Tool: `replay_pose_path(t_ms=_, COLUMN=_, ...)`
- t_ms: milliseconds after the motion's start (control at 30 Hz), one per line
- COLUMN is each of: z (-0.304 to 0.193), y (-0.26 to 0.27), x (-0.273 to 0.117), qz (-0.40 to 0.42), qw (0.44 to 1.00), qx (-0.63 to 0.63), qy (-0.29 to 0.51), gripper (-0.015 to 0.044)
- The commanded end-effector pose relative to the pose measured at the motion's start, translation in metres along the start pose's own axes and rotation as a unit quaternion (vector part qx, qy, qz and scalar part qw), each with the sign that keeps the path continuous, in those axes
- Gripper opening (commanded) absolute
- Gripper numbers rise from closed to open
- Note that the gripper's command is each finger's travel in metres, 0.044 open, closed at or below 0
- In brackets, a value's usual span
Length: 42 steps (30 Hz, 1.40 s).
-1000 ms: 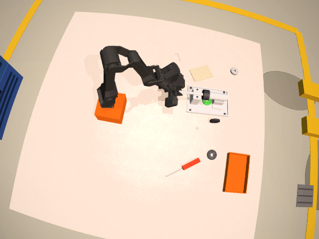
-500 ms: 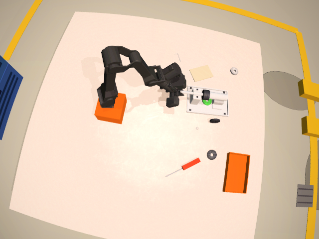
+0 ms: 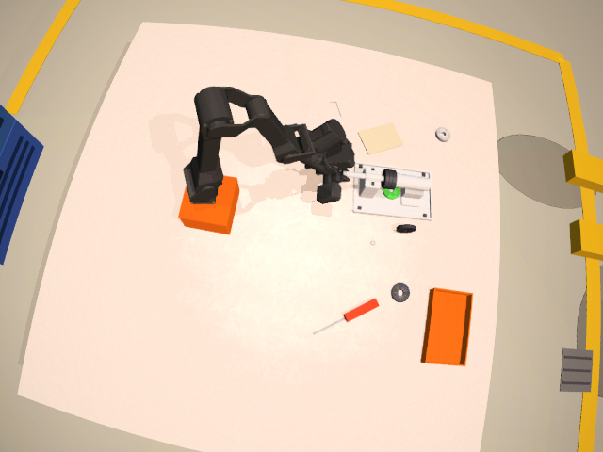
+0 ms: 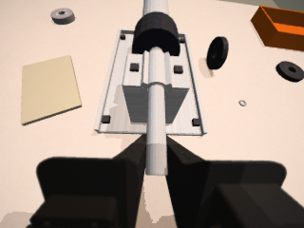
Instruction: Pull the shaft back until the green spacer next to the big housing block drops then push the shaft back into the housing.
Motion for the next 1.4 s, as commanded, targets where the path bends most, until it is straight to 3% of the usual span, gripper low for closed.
replay_pose_path(t_ms=0, z=0.003, y=0.0, x=0.002, qz=0.001, qw=1.0, qx=-0.001, qy=-0.001, gripper=0.0)
replay_pose_path(t_ms=1367, z=0.015, y=-0.001, x=0.013, qz=0.001, qw=1.0, qx=-0.001, qy=-0.002, gripper=0.0)
Point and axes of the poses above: the point midway between the two fingers, 35 mm back from their tips, its own x axis out along the fingers, its own y axis across the jaws, z = x × y, the point moved 2 cm from there along -x, back along the fingers, and after that the axes turned 3 degrees about -x, right-handed, at the moved point
